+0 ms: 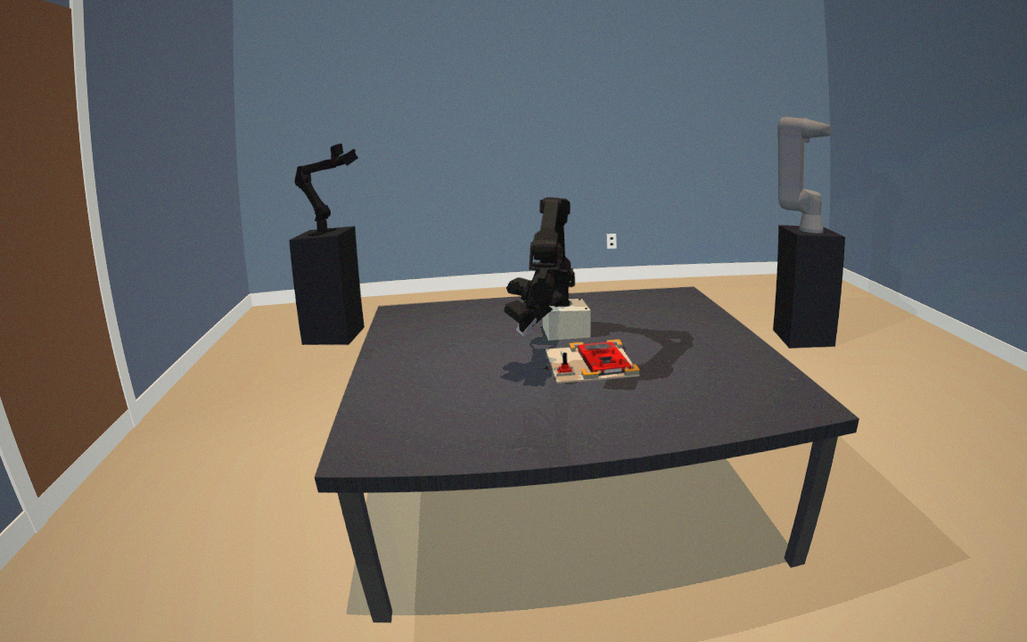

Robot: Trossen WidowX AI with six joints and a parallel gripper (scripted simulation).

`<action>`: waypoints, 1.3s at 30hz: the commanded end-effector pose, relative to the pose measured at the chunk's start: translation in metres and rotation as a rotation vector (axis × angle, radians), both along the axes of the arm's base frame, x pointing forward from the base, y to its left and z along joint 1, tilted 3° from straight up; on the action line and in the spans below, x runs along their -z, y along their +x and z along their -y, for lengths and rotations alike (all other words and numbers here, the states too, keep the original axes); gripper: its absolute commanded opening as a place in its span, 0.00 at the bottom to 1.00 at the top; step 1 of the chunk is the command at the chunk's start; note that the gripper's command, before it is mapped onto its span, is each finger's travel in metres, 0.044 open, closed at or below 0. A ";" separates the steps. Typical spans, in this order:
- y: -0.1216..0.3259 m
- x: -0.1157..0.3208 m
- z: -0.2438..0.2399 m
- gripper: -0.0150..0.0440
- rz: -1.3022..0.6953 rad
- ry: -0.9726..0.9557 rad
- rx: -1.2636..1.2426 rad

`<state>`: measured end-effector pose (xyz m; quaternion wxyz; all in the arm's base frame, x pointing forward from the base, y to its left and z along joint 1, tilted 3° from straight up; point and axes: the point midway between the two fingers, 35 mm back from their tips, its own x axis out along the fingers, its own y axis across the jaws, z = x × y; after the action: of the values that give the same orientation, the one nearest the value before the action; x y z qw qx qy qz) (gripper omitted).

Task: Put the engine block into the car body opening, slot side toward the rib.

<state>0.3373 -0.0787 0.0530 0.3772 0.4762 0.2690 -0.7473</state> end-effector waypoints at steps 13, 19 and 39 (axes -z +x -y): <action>0.005 0.019 -0.009 0.25 -0.140 -0.246 -0.021; 0.005 0.031 -0.010 0.25 -0.140 -0.246 -0.021; 0.005 0.074 -0.011 0.25 -0.140 -0.246 -0.021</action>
<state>0.3426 -0.0674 -0.0152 0.4209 0.3695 0.2093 -0.8016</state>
